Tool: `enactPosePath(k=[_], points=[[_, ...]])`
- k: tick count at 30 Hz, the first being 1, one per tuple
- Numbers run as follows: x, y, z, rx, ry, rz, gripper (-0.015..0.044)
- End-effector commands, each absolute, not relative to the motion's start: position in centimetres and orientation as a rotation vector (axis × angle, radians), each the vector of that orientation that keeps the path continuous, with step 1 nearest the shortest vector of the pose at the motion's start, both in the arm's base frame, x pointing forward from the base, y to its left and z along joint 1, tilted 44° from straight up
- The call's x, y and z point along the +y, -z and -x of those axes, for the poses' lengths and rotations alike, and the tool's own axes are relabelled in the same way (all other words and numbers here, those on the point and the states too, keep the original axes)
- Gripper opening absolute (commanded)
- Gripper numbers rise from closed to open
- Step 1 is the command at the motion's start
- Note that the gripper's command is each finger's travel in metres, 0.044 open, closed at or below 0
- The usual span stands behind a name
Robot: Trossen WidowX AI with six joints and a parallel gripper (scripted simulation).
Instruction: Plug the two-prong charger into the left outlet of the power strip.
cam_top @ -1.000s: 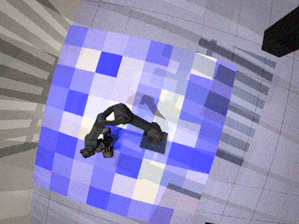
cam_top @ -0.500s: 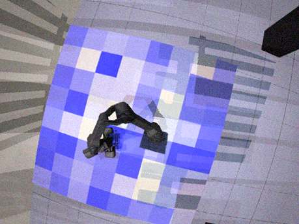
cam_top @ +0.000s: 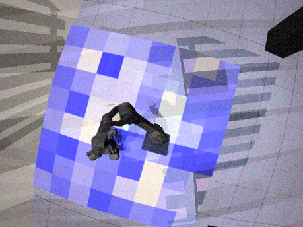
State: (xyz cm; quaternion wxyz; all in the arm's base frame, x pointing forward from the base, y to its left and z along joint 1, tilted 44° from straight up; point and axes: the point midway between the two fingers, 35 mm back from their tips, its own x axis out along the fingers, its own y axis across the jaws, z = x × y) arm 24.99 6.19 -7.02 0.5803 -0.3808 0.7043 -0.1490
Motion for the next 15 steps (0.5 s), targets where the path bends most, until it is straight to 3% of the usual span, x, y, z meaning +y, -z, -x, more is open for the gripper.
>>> enactPosePath(k=[1, 15], points=[[6.2, 6.8, -24.6, 1.639, 0.348, 0.877, 0.0440], [5.7, 6.5, -23.2, 1.639, 0.348, 0.877, 0.0440]])
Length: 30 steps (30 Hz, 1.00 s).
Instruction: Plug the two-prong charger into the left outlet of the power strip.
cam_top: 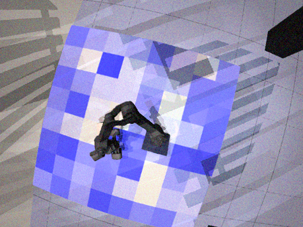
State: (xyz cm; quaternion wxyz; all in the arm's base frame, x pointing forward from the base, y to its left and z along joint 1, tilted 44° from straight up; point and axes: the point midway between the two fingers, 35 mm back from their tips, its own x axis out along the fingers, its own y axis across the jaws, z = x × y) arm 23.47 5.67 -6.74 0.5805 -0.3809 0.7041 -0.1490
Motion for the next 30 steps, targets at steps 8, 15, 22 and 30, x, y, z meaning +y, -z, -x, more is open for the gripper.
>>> enactPosePath(k=[8, 15, 22, 30], points=[[9.7, 2.9, -24.0, 1.185, 0.273, 0.856, 0.0440], [12.1, 0.2, -23.4, 0.921, 0.211, 0.773, 0.0440], [12.1, 0.2, -23.4, 0.921, 0.211, 0.773, 0.0440], [12.1, 0.2, -23.4, 0.921, 0.211, 0.773, 0.0440]])
